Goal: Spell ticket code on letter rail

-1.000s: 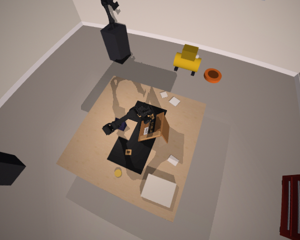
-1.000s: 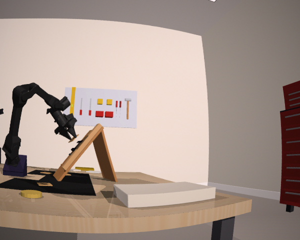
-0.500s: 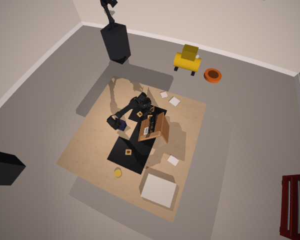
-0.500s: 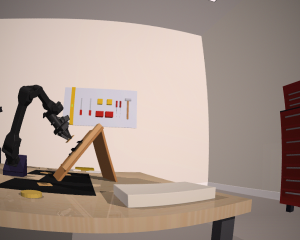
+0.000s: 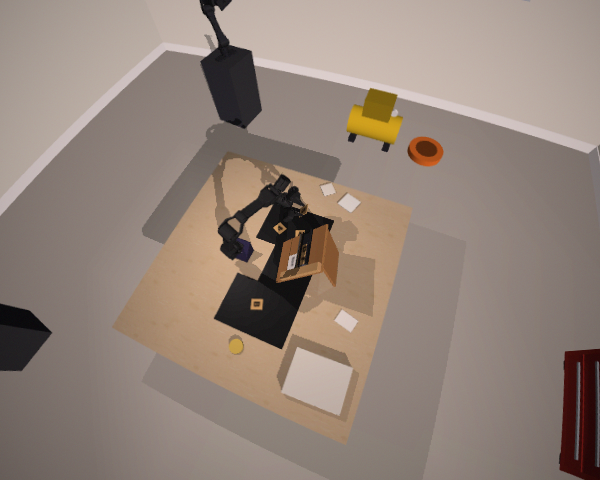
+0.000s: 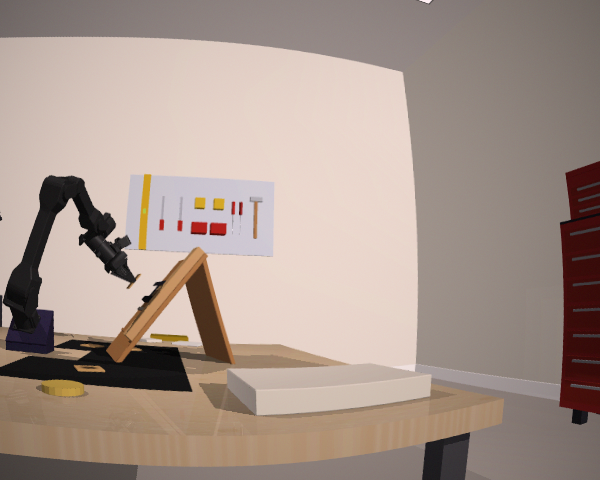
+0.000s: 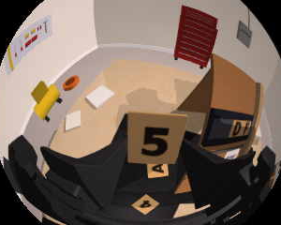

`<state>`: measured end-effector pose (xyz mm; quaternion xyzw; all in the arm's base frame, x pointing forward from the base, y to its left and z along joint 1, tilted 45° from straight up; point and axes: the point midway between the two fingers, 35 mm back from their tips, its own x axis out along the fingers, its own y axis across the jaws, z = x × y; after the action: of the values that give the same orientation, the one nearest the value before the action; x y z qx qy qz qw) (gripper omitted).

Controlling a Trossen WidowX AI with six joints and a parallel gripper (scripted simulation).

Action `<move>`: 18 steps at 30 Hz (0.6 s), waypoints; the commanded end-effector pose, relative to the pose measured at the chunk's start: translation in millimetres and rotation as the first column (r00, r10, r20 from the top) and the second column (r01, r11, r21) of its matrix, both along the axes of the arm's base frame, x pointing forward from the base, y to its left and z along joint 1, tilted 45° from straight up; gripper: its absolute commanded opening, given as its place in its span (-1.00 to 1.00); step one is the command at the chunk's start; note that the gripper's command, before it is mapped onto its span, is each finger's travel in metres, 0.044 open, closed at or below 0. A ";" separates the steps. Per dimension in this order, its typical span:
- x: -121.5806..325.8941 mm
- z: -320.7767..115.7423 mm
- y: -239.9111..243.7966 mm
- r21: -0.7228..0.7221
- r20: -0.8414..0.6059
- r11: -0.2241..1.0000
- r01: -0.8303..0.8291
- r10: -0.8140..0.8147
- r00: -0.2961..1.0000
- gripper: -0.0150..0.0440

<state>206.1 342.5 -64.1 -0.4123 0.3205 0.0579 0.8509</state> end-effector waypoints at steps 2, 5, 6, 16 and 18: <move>20.9 -13.7 -6.9 -0.006 0.005 1.000 0.011 -0.011 1.000 -0.49; 35.2 -23.4 -10.8 -0.007 0.008 1.000 0.011 -0.011 1.000 -0.49; 37.6 -25.0 -11.5 -0.007 0.009 1.000 0.011 -0.011 1.000 -0.49; 38.5 -24.4 -11.4 -0.007 0.009 1.000 0.011 -0.011 1.000 -0.49; 38.8 -24.2 -12.0 -0.007 0.009 1.000 0.011 -0.011 1.000 -0.49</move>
<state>244.1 331.7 -88.4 -0.4123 0.3195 0.0506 0.8517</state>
